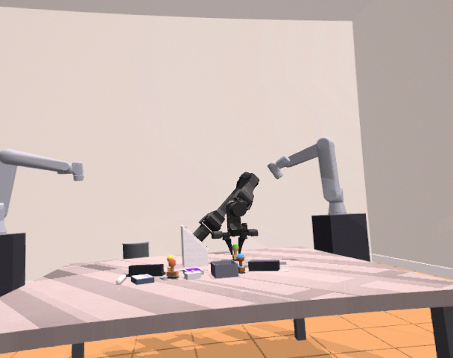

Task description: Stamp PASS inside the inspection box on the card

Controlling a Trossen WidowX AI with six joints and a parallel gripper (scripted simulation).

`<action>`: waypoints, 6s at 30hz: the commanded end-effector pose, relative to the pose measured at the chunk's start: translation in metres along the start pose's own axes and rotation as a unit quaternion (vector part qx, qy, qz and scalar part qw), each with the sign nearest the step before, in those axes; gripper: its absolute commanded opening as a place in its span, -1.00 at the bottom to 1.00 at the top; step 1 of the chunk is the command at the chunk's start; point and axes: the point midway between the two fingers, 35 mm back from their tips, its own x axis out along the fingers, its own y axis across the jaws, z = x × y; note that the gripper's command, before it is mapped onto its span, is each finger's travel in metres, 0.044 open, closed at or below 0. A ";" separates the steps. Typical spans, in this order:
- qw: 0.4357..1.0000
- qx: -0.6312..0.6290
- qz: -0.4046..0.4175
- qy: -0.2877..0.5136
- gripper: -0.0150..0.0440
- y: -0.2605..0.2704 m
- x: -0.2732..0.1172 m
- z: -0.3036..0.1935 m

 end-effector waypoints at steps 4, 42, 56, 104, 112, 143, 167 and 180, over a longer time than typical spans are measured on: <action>1.000 -0.004 0.003 -0.002 -0.49 0.001 -0.005 0.002; 1.000 -0.003 0.006 -0.002 -0.49 0.001 -0.023 0.002; 1.000 -0.003 0.008 -0.002 -0.49 0.001 -0.030 0.001; 1.000 -0.003 0.005 -0.006 -0.49 -0.049 -0.051 0.047; 1.000 -0.003 0.003 -0.006 -0.49 -0.080 -0.053 0.066; 1.000 -0.006 0.009 -0.005 -0.49 -0.184 -0.048 0.094; 1.000 -0.005 0.009 -0.006 -0.49 -0.184 -0.032 0.095; 1.000 -0.005 0.009 -0.006 -0.49 -0.185 -0.023 0.095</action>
